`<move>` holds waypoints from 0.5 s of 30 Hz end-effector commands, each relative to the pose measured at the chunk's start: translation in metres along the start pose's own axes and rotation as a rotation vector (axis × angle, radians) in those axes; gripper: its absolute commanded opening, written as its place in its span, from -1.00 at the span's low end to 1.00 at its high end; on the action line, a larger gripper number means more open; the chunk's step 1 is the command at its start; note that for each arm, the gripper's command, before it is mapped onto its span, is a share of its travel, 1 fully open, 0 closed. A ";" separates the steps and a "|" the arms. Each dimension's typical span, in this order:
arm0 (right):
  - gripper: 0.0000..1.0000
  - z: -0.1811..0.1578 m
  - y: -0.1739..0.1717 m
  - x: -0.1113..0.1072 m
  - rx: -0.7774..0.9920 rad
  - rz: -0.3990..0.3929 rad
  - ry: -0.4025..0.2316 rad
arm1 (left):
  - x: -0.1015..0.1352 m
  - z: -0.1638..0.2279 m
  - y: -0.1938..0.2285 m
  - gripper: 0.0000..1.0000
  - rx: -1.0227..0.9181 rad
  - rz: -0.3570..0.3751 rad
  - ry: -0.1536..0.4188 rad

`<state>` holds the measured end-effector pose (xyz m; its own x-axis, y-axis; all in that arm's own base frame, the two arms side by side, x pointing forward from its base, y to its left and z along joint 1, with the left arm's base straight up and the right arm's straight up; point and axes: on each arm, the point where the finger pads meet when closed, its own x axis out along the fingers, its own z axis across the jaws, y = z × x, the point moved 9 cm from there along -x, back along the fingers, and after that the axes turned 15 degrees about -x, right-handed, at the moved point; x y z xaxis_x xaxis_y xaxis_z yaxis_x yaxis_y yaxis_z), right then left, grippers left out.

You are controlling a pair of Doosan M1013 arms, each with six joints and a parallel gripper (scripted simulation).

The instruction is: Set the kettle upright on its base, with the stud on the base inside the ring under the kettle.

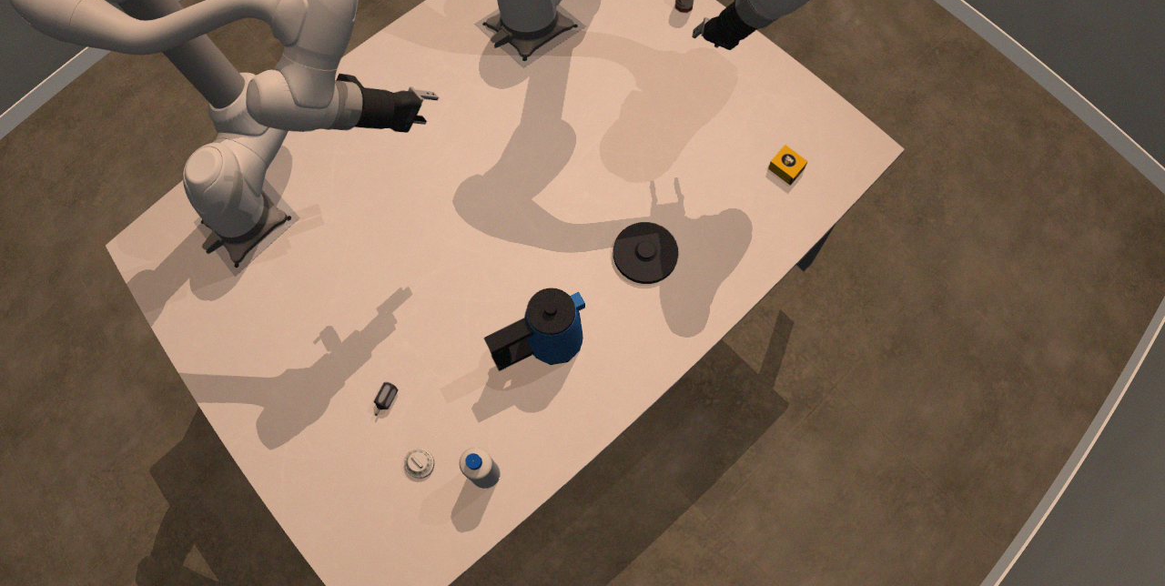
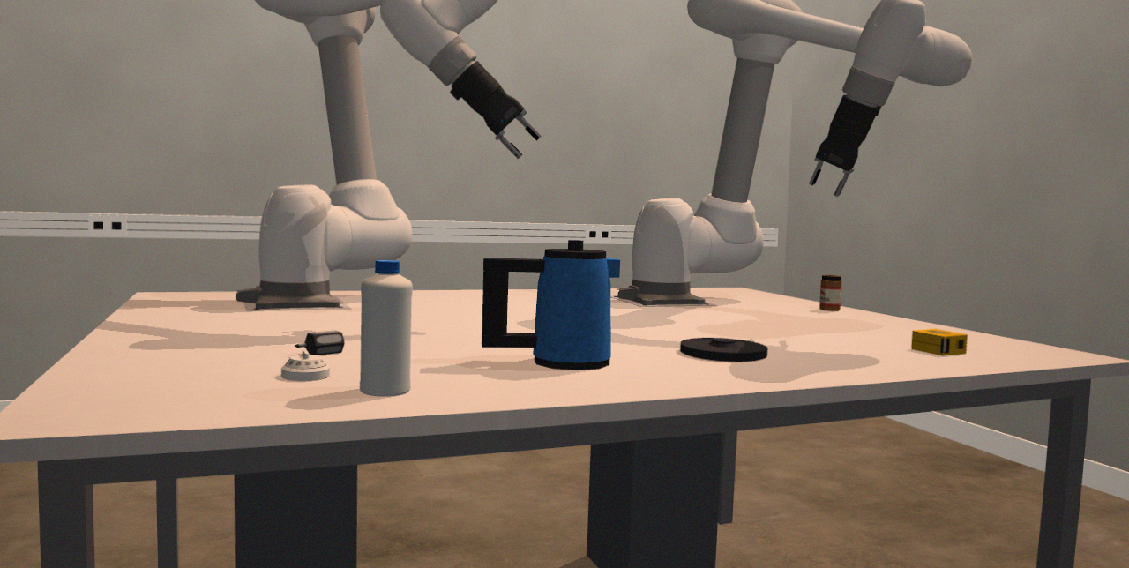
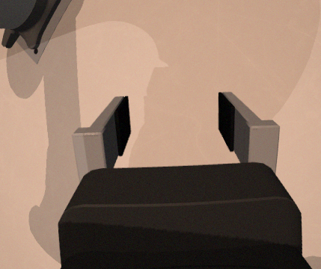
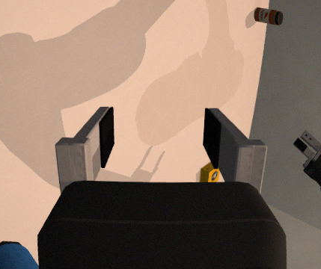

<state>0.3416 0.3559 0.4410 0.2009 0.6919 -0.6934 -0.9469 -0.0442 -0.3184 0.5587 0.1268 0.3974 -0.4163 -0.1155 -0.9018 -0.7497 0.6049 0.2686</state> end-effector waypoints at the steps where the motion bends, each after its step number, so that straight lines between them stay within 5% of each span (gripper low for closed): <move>1: 1.00 0.000 0.000 0.000 0.000 -0.001 -0.001 | 0.010 0.024 0.031 1.00 -0.108 -0.011 0.024; 15: 1.00 0.000 0.000 0.000 0.000 -0.001 -0.001 | 0.083 0.096 0.193 1.00 -0.733 -0.046 0.210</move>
<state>0.3416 0.3559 0.4410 0.2009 0.6919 -0.6934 -0.9469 -0.0442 -0.3184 0.4698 0.2635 0.3565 -0.4278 -0.2577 -0.8664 -0.9037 0.1382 0.4051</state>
